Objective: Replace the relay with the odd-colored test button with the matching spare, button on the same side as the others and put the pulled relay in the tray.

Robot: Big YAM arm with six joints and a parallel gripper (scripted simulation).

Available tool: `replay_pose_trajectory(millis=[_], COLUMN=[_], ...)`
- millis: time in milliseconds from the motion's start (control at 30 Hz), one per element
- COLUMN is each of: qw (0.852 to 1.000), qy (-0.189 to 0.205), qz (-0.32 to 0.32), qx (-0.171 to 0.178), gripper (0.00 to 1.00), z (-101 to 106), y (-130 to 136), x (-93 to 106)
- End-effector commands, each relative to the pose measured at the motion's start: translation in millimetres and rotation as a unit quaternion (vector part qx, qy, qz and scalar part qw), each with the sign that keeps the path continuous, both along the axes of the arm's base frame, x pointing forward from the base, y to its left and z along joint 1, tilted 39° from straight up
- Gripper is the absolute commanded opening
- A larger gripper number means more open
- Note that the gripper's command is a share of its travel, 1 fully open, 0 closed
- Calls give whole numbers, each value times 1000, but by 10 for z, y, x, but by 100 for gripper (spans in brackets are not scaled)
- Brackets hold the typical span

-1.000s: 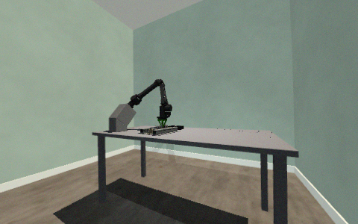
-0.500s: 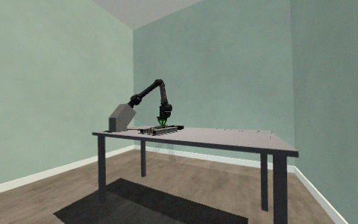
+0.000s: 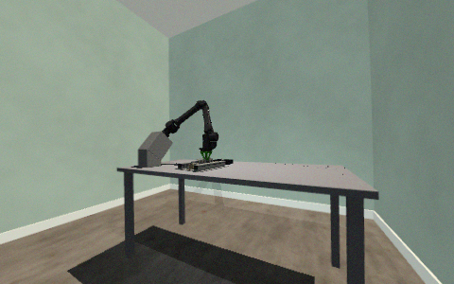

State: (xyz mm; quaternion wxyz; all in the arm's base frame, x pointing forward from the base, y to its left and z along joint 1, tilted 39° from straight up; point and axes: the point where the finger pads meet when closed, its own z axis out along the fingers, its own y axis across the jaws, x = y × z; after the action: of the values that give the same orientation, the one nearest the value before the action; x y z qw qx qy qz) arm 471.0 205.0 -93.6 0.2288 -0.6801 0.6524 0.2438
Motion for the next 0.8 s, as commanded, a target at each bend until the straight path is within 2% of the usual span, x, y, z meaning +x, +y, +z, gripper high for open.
replay_pose_trajectory(millis=[0, 767], qw=[1000, 1000], qy=[-21, -14], qz=[-10, -11], qx=[3, 2], gripper=[0, 0], z=[130, 99], y=[-96, -113], x=[215, 157])
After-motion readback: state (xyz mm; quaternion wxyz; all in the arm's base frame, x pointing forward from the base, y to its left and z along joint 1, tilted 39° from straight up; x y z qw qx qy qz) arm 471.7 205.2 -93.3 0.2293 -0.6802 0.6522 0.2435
